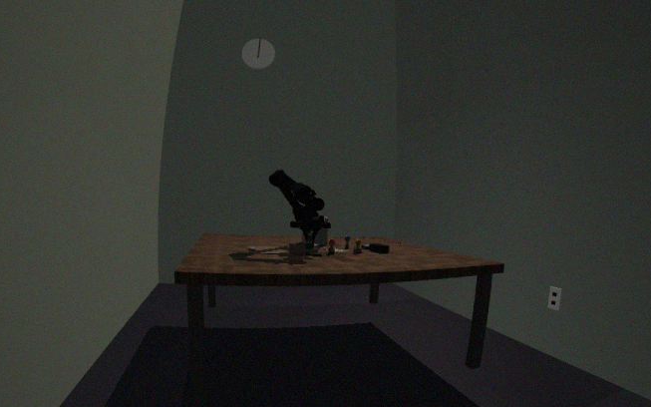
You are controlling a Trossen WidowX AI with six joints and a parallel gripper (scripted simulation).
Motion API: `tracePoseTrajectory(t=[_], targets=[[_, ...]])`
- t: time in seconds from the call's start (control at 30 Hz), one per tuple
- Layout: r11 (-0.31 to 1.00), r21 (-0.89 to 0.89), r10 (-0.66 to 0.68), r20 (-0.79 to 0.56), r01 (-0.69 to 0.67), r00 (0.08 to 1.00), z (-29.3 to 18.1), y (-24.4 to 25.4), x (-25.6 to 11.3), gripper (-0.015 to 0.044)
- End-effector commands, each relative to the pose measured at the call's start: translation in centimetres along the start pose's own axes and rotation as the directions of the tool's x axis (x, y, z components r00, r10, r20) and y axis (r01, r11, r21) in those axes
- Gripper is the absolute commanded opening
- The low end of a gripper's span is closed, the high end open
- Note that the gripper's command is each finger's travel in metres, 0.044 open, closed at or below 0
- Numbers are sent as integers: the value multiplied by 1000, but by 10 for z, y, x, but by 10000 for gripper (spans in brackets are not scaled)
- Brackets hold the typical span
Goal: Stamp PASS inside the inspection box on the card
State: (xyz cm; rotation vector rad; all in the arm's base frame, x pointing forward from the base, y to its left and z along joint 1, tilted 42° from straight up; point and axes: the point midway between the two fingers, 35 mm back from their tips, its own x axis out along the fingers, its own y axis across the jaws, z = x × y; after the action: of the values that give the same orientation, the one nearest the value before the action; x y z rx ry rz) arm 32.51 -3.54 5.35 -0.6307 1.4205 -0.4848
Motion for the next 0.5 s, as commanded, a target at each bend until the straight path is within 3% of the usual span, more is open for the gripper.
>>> tracePoseTrajectory(t=[0.0, 0.47], targets=[[1000, -3, -5, -1, 5, 1000, -1, 0, 1, 0], [1000, 1, -5, -1, 5, 1000, -1, 0, 4, 0]])
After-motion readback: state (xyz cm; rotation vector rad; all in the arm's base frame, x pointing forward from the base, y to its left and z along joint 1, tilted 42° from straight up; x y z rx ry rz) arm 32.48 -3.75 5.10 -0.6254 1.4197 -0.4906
